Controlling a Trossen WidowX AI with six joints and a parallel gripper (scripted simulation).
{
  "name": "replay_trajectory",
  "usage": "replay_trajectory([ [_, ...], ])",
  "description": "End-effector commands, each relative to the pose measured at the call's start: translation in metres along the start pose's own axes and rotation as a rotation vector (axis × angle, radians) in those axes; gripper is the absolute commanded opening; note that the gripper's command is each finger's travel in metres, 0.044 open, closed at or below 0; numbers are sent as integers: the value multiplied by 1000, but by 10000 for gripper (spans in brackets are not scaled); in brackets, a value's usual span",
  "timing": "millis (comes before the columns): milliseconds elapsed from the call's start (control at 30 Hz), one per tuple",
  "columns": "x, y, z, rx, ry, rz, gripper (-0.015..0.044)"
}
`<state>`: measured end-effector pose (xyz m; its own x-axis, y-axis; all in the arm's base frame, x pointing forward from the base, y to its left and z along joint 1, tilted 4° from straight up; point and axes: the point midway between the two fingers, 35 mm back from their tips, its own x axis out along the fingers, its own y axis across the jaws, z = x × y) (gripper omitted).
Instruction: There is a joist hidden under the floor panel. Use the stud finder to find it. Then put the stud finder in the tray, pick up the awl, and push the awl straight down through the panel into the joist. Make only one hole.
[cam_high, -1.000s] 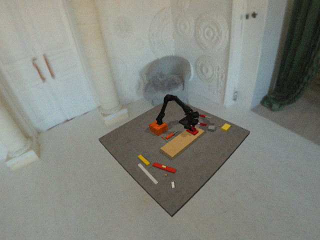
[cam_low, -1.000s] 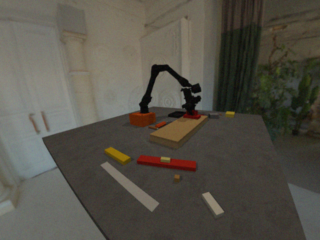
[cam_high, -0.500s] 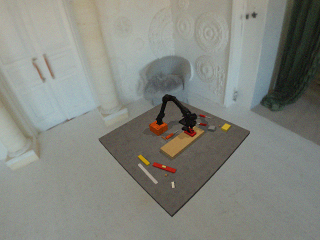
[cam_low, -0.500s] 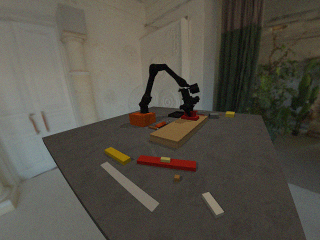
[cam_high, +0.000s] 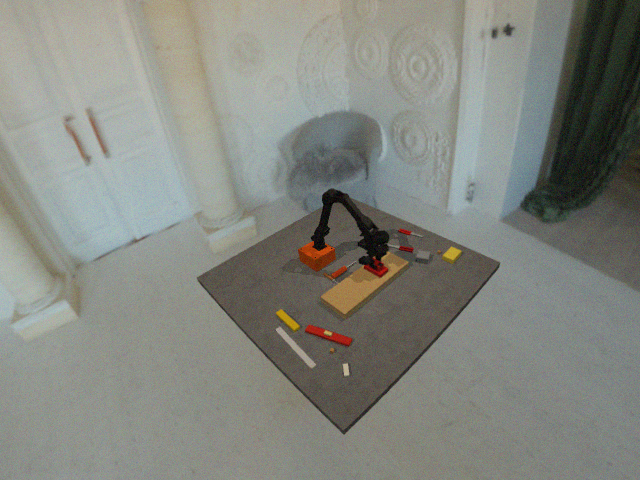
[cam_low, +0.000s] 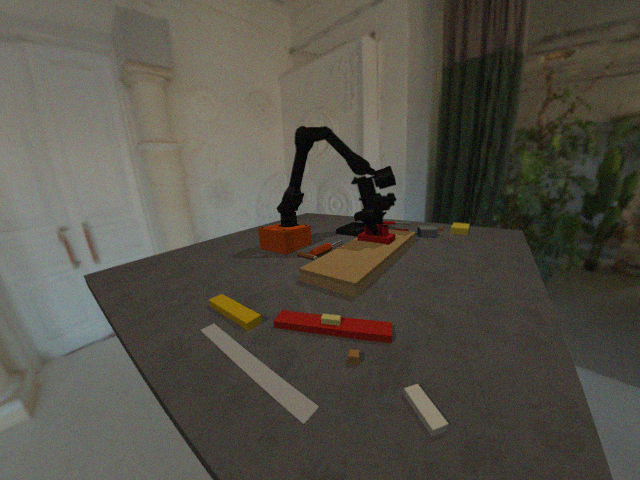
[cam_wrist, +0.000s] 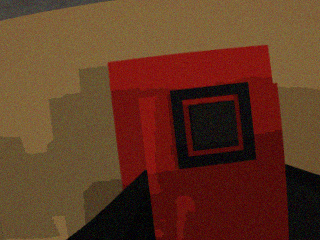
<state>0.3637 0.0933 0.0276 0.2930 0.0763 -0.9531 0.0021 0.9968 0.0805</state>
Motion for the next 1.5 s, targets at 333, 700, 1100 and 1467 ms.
replay_trajectory([
  [333, 0, -37, -2, -1, 1, -4, 0],
  [700, 0, -64, -2, -2, 1, -7, 0],
  [1100, 0, -94, -2, -3, 1, -10, 0],
  [1467, 0, -121, -2, -3, 1, -12, 0],
])
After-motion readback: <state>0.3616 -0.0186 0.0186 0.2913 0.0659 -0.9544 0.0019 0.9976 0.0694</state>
